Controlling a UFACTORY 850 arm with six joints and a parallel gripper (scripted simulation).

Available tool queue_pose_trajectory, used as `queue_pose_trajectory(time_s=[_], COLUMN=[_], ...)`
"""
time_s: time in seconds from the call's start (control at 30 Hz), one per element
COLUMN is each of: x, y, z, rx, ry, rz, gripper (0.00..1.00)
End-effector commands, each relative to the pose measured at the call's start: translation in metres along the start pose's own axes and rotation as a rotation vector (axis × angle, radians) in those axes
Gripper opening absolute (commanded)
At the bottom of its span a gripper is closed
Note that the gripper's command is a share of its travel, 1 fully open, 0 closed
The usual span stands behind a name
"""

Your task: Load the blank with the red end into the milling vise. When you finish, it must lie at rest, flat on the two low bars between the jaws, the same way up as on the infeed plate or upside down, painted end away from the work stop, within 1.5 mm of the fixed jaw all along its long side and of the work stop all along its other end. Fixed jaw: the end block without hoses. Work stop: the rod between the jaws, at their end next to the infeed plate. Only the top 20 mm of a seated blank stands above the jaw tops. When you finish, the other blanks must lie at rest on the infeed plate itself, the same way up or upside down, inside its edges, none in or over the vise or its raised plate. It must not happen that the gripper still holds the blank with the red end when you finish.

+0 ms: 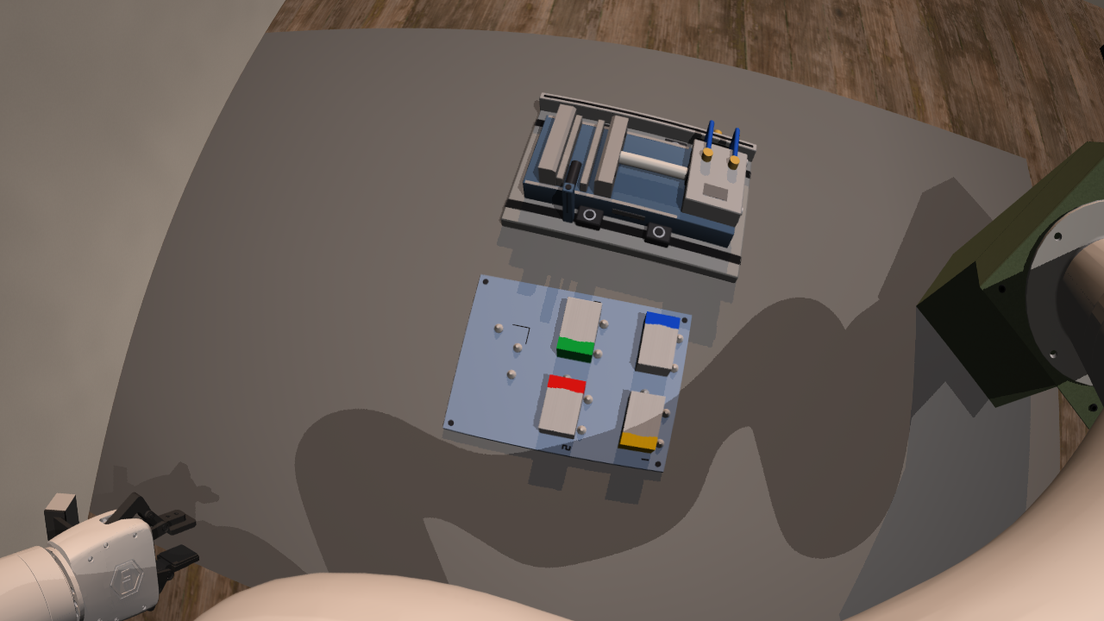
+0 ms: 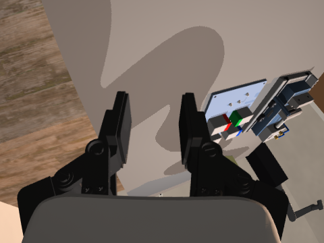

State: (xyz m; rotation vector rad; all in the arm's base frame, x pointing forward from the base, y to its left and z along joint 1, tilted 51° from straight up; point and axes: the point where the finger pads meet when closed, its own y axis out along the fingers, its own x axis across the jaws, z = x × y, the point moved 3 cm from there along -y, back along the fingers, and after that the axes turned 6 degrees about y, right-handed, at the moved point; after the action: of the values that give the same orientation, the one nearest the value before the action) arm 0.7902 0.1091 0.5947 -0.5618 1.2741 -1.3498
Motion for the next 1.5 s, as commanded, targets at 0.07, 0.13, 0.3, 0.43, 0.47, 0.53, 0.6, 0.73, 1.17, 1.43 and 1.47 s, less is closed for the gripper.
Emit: queue_pose_trajectory(time_s=[0.07, 0.13, 0.3, 0.43, 0.47, 0.53, 0.6, 0.73, 1.17, 1.43, 1.47], x=[-0.0001, -0.0001, -0.0001, -0.0001, -0.0001, -0.0001, -0.0001, -0.0001, -0.0001, -0.0001, -0.0001], y=[-0.0015, -0.0015, -0.0015, -0.0015, -0.0015, -0.0015, -0.0015, -0.0015, -0.0015, -0.0015, -0.0015], z=[0.0004, 0.0004, 0.0004, 0.0004, 0.0004, 0.0004, 0.0004, 0.0004, 0.0004, 0.0004, 0.0004], rx=[0.002, 0.002, 0.002, 0.002, 0.002, 0.002, 0.002, 0.002, 0.002, 0.002, 0.002], ry=[0.0, 0.0, 0.0, 0.0, 0.0, 0.0, 0.0, 0.0, 0.0, 0.0, 0.0], rz=[0.001, 0.001, 0.001, 0.001, 0.001, 0.001, 0.001, 0.001, 0.001, 0.001, 0.001], gripper=[0.4, 0.4, 0.4, 0.4, 0.4, 0.4, 0.4, 0.4, 0.4, 1.0, 1.0])
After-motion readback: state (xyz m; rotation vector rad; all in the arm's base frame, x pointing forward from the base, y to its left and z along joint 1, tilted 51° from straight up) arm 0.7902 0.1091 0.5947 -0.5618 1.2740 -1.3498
